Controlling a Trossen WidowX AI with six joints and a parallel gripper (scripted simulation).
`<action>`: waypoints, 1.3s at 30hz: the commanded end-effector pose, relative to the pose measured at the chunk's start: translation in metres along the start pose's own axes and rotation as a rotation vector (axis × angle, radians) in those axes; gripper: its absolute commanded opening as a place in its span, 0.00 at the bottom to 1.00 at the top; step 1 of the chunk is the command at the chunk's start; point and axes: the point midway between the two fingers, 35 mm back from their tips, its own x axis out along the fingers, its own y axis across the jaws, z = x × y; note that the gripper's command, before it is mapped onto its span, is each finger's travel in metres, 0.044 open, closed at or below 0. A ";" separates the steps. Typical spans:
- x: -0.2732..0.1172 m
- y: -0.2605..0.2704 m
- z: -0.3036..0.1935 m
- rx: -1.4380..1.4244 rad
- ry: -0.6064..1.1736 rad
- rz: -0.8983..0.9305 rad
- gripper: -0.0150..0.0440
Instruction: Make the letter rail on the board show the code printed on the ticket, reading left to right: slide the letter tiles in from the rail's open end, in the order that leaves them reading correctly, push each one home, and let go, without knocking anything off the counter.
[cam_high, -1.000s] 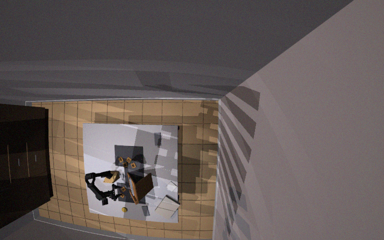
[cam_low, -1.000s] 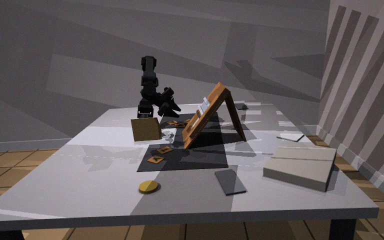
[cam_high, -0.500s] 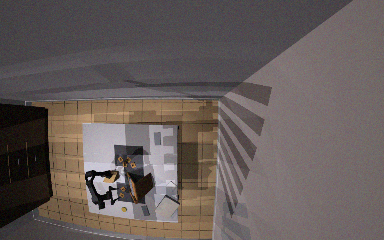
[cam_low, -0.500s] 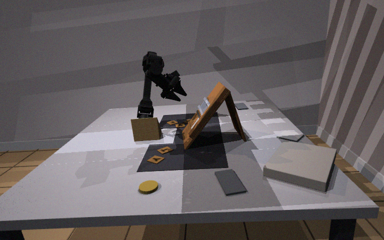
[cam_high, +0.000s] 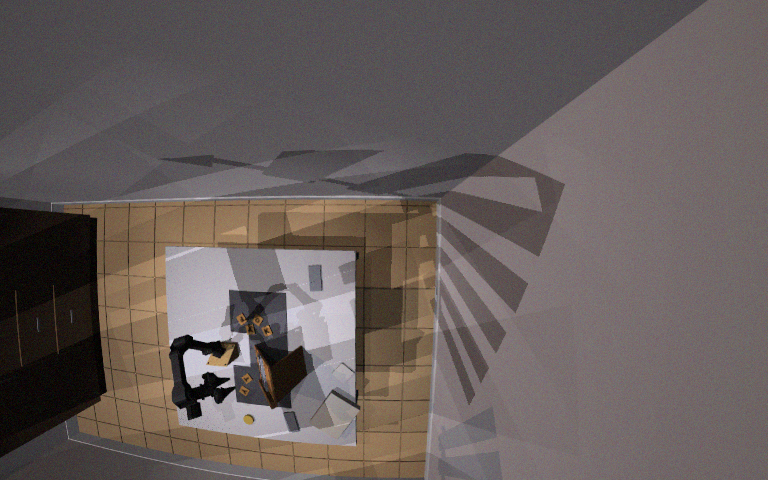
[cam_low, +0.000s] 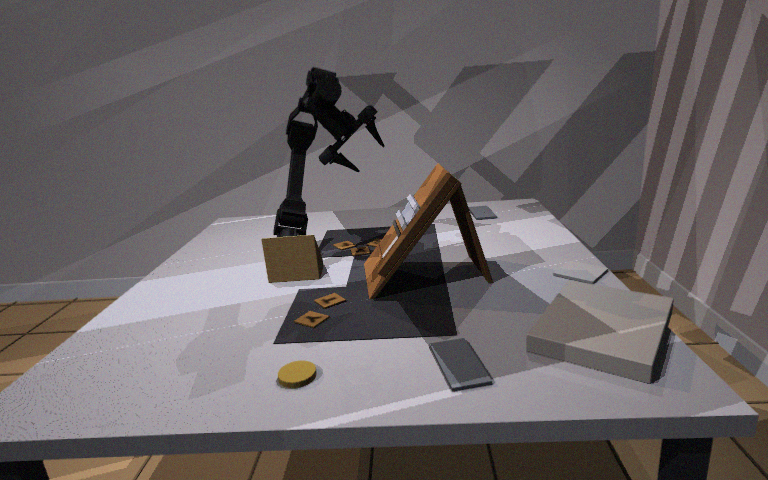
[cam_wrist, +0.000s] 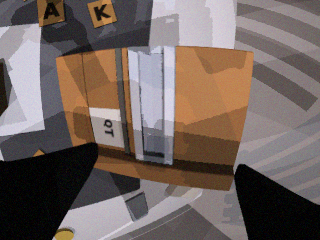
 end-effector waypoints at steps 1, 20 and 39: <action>0.000 0.002 0.001 -0.022 0.000 0.017 1.00; -0.015 0.063 0.022 0.016 -0.020 -0.247 1.00; 0.004 0.076 -0.010 0.577 -0.049 -0.132 0.83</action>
